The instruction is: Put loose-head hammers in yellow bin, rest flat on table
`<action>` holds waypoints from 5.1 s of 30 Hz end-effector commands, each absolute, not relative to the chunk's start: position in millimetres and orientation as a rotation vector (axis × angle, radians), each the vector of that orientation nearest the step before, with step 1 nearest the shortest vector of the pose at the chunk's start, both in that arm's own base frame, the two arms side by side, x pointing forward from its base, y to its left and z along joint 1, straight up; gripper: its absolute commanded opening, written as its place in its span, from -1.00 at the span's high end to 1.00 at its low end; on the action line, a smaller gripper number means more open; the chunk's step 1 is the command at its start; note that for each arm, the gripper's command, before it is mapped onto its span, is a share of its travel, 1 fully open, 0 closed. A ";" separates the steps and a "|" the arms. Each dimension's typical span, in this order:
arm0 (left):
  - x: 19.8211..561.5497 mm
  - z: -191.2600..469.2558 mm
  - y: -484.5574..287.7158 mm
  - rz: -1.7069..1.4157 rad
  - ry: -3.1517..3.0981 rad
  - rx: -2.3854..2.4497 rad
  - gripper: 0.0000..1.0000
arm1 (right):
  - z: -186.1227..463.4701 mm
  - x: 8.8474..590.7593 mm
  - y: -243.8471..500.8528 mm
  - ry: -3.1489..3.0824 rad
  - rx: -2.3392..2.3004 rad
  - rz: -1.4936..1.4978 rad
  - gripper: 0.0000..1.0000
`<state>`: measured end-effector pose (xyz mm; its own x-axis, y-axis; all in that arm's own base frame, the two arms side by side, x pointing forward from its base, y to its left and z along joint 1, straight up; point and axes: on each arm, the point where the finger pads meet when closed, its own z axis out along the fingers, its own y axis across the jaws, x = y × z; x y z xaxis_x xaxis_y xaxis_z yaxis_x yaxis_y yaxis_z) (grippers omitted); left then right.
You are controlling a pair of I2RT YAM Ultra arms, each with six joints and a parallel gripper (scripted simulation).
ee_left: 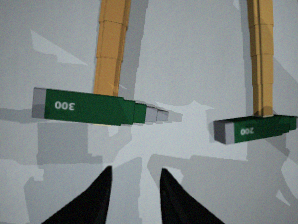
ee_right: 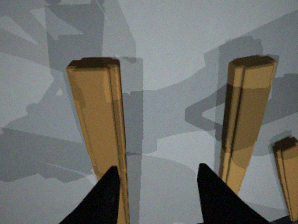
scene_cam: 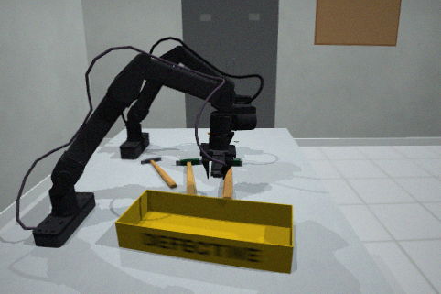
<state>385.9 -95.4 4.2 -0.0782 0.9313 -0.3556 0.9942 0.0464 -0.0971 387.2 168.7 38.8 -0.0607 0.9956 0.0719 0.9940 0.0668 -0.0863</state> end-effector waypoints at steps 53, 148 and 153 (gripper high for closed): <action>135.1 23.8 -106.2 0.019 3.323 -0.511 0.26 | 11.6 237.3 232.2 -2.776 -1.505 -0.030 0.07; 139.2 -27.4 -110.1 -0.015 3.005 -0.891 0.74 | -14.4 237.2 232.6 -2.758 -1.510 -0.012 0.64; 137.7 -26.0 -109.0 -0.010 3.008 -0.890 1.00 | -14.4 237.2 232.6 -2.758 -1.510 -0.012 0.64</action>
